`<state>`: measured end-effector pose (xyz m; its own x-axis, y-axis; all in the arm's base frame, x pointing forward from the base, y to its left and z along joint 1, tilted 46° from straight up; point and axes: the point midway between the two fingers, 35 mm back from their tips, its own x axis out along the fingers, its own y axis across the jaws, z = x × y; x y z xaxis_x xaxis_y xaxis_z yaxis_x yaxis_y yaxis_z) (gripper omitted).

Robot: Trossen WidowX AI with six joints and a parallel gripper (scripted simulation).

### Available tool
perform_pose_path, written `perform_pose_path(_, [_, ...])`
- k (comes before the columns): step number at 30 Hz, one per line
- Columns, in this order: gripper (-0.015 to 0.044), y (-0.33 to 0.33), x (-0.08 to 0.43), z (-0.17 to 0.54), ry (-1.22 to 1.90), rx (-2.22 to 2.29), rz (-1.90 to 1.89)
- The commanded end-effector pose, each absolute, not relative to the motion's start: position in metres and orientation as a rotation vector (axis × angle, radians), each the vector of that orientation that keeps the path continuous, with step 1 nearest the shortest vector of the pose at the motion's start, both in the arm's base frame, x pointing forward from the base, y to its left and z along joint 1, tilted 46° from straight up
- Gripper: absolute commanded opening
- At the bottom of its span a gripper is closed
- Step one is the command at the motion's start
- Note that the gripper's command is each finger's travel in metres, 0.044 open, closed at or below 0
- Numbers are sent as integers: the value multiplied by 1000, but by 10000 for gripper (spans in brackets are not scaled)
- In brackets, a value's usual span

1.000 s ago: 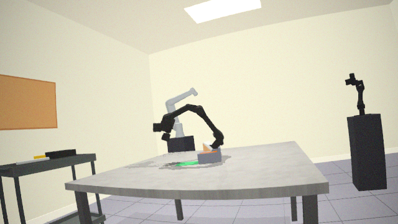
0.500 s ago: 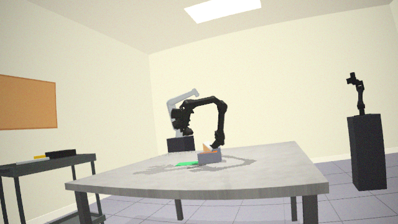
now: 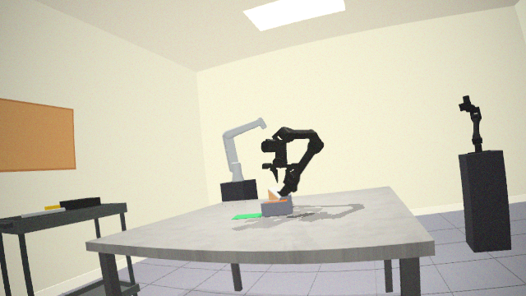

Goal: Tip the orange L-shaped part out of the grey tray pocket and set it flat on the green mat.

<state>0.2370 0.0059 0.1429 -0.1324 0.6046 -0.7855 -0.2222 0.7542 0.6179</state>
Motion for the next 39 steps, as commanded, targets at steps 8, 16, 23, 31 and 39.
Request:
perform_pose_path(8, [180, 30, 229, 158, 1455, 332, 848])
perform_pose_path(16, [180, 75, 223, 111, 1429, 338, 895])
perform_pose_path(23, [180, 80, 221, 107, 1427, 339, 901])
perform_pose_path(31, [180, 84, 221, 103, 1426, 339, 900])
perform_pose_path(39, [180, 93, 220, 94, 1426, 339, 900])
